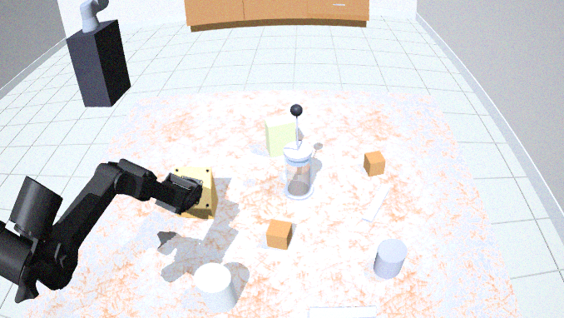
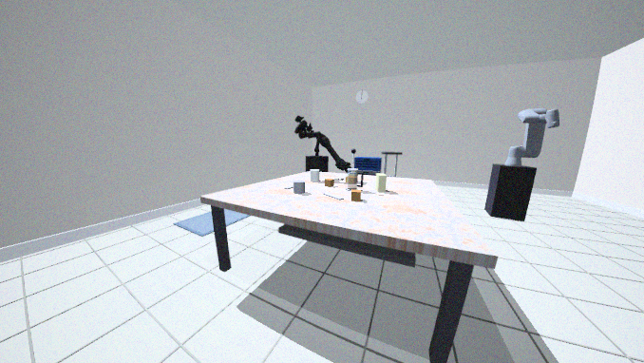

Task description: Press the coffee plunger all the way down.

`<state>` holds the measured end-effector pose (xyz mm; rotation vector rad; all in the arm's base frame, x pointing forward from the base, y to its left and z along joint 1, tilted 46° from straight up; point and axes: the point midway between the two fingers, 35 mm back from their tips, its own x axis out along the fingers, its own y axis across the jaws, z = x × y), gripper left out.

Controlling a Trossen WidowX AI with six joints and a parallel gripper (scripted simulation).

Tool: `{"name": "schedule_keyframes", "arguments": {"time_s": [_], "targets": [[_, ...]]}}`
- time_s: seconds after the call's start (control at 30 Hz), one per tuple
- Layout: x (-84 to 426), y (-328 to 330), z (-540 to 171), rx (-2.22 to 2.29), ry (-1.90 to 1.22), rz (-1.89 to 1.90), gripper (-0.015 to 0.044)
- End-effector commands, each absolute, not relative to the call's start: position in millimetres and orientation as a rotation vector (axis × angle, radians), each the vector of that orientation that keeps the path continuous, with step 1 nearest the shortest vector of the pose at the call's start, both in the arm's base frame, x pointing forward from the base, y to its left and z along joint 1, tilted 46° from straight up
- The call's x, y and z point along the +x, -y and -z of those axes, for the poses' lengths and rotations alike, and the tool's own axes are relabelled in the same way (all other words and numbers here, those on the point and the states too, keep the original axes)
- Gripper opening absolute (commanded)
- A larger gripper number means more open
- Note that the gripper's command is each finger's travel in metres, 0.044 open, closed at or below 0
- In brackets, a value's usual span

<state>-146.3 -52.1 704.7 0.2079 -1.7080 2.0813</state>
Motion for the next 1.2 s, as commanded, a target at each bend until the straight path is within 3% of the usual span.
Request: {"name": "schedule_keyframes", "arguments": {"time_s": [0.0, 0.5, 0.83, 1.17], "targets": [[-146.1, 54.2, -704.7, 0.213, 1.721, -2.076, 0.0426], [-104.5, 144.6, -703.6, 0.647, 2.171, -1.742, 0.0440], [-14.0, 226.8, -684.1, 1.151, 2.409, -1.153, 0.0440], [105.2, 256.7, -655.5, 1.573, 2.214, -0.537, 0.0440]]}}
